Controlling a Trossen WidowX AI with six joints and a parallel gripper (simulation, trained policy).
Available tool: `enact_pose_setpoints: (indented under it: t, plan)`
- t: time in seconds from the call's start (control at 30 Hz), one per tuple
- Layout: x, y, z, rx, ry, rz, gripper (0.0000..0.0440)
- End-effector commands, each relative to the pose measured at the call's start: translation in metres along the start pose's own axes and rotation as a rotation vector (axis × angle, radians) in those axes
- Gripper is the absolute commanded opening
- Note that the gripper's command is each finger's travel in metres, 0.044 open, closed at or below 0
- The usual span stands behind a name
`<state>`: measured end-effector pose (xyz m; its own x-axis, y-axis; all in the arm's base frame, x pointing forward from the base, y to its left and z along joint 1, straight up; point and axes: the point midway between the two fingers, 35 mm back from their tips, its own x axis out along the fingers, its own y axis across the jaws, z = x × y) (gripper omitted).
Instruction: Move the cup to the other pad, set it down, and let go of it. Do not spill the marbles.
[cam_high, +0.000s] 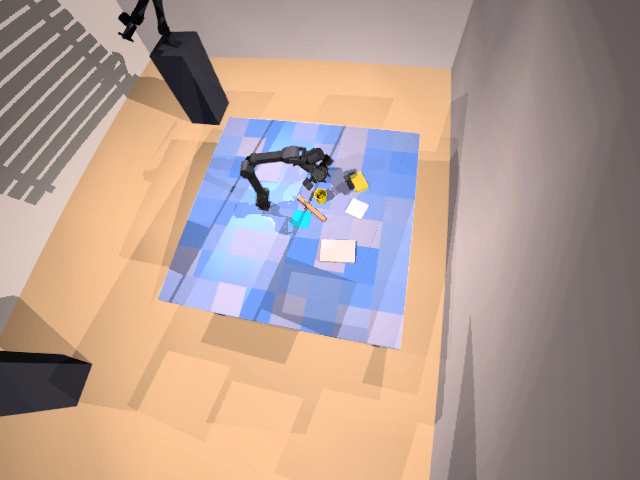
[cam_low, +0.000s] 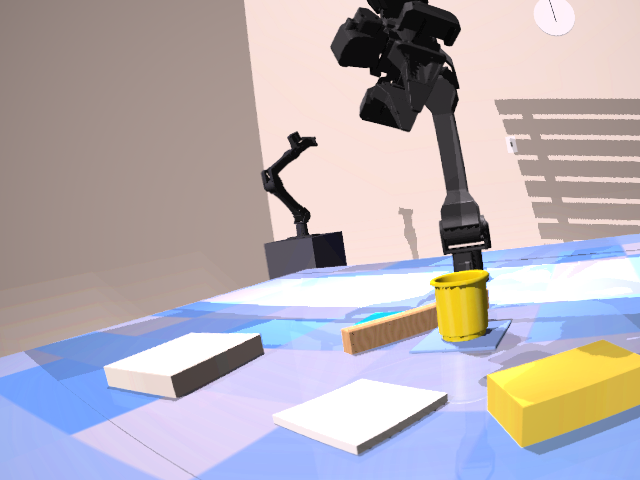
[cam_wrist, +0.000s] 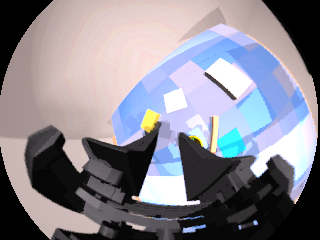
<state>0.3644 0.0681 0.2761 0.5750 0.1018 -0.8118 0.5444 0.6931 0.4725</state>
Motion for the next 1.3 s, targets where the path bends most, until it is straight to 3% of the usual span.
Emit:
enact_pose_setpoints:
  t: [0.0, 1.27]
  plan:
    - [0.005, -0.002, -0.005, 0.031, 0.035, -0.042, 0.0133]
    - [0.07, -0.083, -0.061, 0.118, 0.282, -0.587, 0.016]
